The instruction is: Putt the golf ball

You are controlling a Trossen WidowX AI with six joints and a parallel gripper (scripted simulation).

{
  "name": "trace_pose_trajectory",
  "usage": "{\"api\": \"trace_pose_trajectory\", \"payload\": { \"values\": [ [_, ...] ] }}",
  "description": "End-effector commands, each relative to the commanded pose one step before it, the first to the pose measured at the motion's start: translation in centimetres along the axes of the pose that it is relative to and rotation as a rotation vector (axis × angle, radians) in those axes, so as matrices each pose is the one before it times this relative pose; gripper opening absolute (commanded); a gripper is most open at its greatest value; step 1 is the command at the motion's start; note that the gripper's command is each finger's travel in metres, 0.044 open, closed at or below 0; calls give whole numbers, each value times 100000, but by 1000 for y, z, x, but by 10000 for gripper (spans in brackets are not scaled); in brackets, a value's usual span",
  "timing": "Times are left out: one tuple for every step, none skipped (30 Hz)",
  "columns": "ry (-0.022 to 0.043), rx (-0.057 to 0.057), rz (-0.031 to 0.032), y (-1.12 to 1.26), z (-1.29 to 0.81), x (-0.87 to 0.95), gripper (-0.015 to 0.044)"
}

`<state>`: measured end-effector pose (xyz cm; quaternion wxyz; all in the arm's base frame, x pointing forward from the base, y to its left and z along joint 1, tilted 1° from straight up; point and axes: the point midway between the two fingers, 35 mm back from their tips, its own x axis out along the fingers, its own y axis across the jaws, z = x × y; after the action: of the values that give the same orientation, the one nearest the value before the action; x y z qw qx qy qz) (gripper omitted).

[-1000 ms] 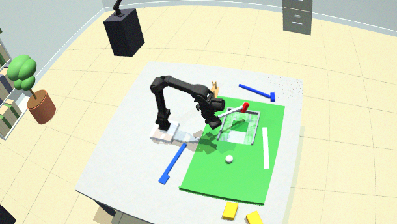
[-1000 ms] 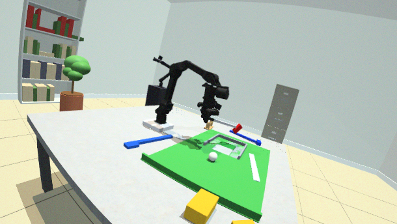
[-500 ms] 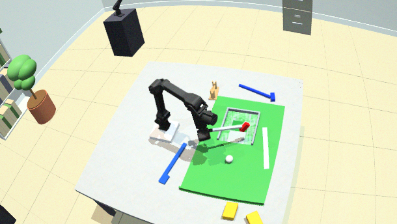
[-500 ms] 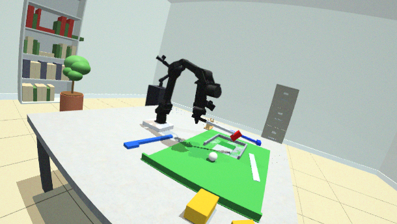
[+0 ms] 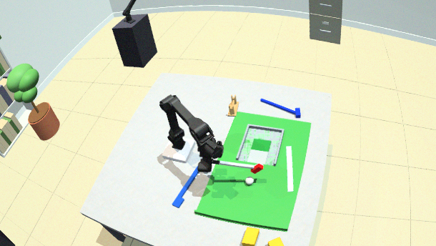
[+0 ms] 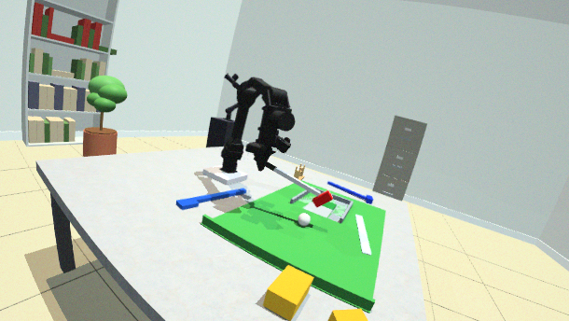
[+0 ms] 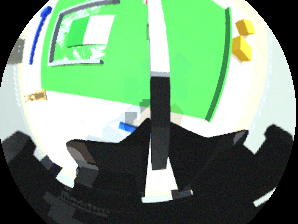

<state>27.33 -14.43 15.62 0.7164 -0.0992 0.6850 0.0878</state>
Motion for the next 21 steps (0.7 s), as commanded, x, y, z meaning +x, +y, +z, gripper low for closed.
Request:
{"api": "trace_pose_trajectory", "payload": {
  "values": [
    [564, 9299, -1419, -1897, -1662, -500, 0],
    [327, 2030, -147, -408, -399, -42, 0],
    [328, 2029, -143, -409, -398, -41, 0],
    [329, 2029, -139, -410, -397, -40, 0],
    [330, 2027, -136, -410, -396, -38, 0],
    [271, 1663, -109, -337, -324, -30, 0],
    [163, 998, -64, -203, -193, -18, 0],
    [54, 332, -21, -68, -64, -6, 0],
    [0, 0, 0, 0, 0, 0, 0],
    [0, 0, 0, 0, 0, 0, 0],
    [0, 0, 0, -3, 4, 67, 0],
    [-1, 0, -1, -5, 7, 124, 0],
    [-1, 0, -1, -7, 9, 184, 0],
    [-1, 0, -1, -8, 11, 250, 0],
    [-1, 0, -1, -8, 10, 287, 0],
    [-1, 0, -1, -6, 8, 325, 0],
    [0, 0, -1, -3, 5, 355, 0],
    [0, 0, 0, 0, 2, 370, 0],
    [0, 0, 0, 4, -2, 375, 0],
    [1, 0, 0, 7, -7, 376, 0],
    [1, 0, 0, 11, -11, 377, 0]
  ]
}}
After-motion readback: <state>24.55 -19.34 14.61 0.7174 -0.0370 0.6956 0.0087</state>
